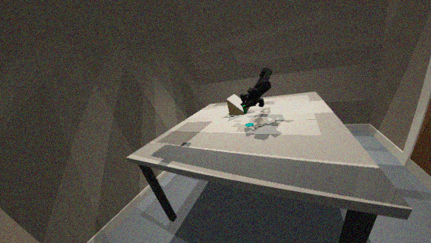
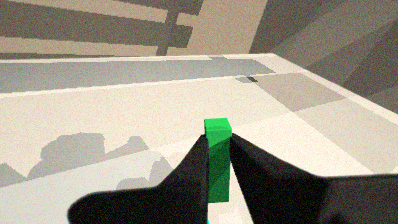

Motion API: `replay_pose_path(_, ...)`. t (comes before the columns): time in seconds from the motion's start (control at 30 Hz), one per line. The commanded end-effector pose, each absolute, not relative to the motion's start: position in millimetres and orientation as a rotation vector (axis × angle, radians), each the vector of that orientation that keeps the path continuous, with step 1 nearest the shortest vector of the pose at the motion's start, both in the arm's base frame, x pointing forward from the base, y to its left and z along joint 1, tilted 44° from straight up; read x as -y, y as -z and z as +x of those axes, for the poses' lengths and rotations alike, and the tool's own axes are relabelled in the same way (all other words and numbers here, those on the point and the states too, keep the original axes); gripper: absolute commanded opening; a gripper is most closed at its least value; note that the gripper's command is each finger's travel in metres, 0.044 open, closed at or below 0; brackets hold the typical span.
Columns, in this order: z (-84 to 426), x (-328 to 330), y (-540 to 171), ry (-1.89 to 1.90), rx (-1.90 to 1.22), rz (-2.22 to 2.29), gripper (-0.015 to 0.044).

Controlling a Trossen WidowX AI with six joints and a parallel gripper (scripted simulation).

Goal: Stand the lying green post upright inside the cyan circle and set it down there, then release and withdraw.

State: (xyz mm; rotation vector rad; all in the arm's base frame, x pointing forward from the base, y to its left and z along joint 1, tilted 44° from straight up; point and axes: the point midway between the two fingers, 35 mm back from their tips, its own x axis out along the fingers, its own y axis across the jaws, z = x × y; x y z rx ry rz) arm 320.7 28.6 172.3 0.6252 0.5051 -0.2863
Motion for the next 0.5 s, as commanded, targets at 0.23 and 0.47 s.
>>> replay_pose_path(0.23,316.2,-27.5,-177.7,0.298,-0.422,0.665,0.0022)
replay_pose_path(0.47,312.9,-27.1,-180.6,0.302,-0.371,0.691,0.0022)
